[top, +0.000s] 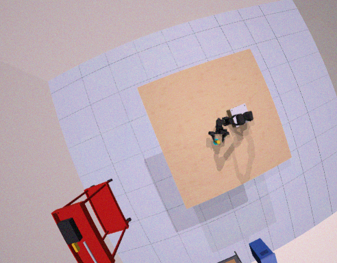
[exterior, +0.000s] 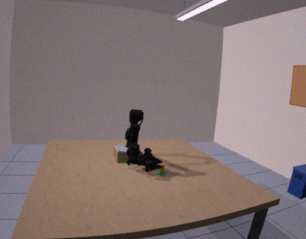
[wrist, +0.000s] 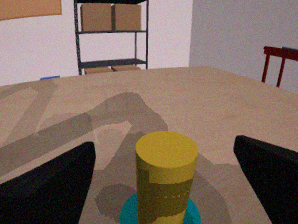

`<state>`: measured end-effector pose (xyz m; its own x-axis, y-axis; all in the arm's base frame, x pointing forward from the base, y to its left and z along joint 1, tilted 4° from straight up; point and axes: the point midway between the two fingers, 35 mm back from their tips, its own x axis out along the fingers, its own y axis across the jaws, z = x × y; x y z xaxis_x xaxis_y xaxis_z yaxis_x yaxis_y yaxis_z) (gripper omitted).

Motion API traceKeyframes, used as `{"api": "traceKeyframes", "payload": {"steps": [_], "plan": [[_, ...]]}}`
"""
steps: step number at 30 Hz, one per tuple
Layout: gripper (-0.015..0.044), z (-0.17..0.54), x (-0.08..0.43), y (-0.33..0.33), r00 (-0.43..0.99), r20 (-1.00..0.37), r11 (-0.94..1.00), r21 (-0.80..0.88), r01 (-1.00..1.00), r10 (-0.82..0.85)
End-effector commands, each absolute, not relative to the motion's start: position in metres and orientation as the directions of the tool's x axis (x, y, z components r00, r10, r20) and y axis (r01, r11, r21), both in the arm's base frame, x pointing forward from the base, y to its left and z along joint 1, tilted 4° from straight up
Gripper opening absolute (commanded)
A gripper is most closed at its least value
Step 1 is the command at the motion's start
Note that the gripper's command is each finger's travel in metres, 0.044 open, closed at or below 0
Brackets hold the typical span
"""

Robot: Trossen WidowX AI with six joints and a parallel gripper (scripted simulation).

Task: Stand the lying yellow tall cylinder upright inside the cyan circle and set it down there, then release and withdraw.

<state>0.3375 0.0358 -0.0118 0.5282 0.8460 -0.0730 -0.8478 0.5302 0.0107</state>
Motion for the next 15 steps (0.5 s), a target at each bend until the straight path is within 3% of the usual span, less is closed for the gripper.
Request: {"api": "traceKeyframes", "payload": {"steps": [1, 15], "plan": [[0.04, 0.008, 0.34, 0.034, 0.53, -0.069, 0.532, 0.015, -0.847, 0.845], [0.04, 0.069, 0.338, 0.031, 0.535, -0.058, 0.537, 0.037, -0.842, 0.843]]}}
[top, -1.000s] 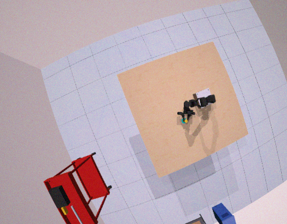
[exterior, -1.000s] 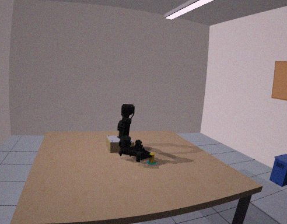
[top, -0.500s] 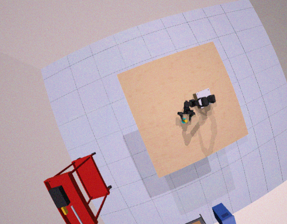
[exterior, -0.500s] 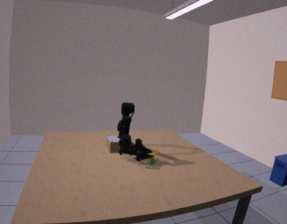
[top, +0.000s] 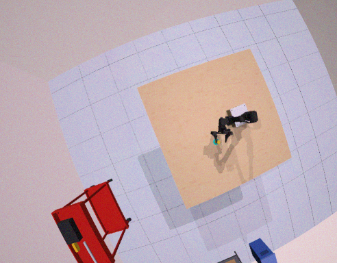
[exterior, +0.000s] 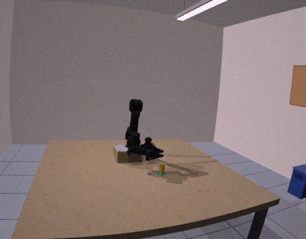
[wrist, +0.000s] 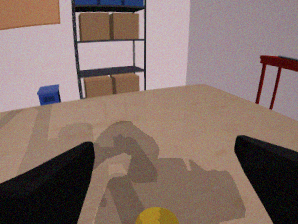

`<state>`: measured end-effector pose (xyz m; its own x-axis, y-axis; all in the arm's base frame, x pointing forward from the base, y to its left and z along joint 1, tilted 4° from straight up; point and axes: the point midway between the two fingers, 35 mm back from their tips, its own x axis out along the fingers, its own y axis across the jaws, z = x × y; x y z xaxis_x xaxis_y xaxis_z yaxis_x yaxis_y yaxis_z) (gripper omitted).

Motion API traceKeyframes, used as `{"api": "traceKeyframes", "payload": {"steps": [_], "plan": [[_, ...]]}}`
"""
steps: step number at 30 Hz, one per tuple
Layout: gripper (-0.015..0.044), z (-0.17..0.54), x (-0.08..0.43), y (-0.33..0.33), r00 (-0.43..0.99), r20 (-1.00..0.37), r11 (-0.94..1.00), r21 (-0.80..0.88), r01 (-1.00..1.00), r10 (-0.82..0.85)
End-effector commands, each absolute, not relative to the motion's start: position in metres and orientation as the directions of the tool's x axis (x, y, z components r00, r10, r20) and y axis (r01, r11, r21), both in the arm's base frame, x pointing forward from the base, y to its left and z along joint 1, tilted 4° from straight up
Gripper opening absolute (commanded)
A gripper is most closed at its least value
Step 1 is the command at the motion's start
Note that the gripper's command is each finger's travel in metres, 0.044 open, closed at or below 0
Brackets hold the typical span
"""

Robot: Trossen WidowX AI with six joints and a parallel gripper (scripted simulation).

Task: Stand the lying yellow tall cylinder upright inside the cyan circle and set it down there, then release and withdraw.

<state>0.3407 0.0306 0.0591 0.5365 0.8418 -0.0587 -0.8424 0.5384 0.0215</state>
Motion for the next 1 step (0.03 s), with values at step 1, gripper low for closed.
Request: {"api": "traceKeyframes", "payload": {"steps": [1], "plan": [[0.04, 0.069, 0.3377, 0.031, 0.535, -0.058, 0.537, 0.037, -0.842, 0.843]]}}
